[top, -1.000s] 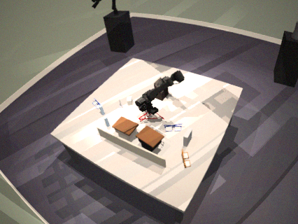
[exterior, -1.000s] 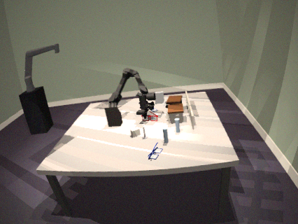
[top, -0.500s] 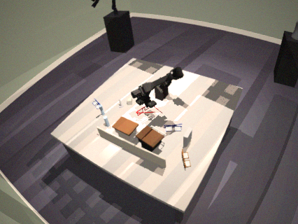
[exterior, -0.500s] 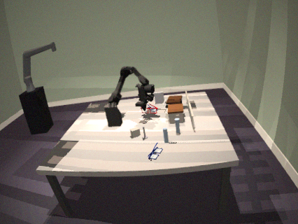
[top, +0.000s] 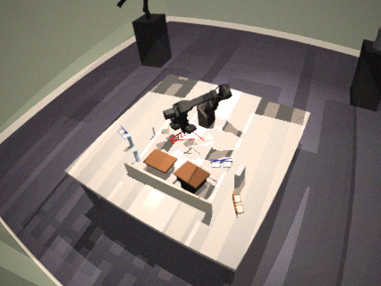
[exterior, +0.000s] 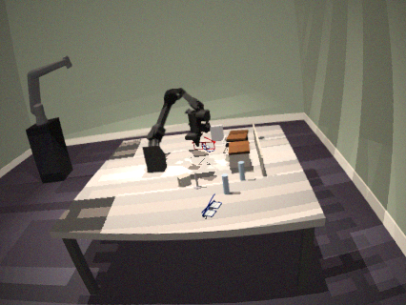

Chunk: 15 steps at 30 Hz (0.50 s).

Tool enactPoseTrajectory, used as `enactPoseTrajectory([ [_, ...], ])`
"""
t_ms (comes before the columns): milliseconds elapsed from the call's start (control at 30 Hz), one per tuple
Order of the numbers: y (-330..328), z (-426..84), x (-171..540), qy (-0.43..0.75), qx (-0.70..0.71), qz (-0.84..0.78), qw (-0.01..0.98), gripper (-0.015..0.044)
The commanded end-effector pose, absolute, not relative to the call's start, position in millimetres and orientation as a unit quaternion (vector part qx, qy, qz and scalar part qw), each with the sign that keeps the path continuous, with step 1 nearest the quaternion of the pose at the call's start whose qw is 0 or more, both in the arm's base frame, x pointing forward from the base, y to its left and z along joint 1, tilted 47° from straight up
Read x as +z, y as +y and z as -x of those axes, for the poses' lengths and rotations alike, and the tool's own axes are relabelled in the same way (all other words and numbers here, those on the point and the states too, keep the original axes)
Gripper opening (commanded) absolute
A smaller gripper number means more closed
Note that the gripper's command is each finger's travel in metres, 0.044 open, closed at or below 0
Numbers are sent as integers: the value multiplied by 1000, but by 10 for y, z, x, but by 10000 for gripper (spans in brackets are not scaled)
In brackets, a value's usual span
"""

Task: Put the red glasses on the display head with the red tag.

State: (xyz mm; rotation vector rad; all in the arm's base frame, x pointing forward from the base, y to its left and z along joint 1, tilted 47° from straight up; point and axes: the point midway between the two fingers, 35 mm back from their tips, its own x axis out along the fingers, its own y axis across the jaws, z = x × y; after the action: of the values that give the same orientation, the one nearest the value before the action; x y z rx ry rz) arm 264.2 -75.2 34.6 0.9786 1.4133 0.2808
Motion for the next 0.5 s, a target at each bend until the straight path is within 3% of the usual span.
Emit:
enactPoseTrajectory([
  [0, -906, -2650, 219, 625, 121, -429, 641, 0],
  [467, -1508, -2636, -229, 627, 111, -424, 644, 0],
])
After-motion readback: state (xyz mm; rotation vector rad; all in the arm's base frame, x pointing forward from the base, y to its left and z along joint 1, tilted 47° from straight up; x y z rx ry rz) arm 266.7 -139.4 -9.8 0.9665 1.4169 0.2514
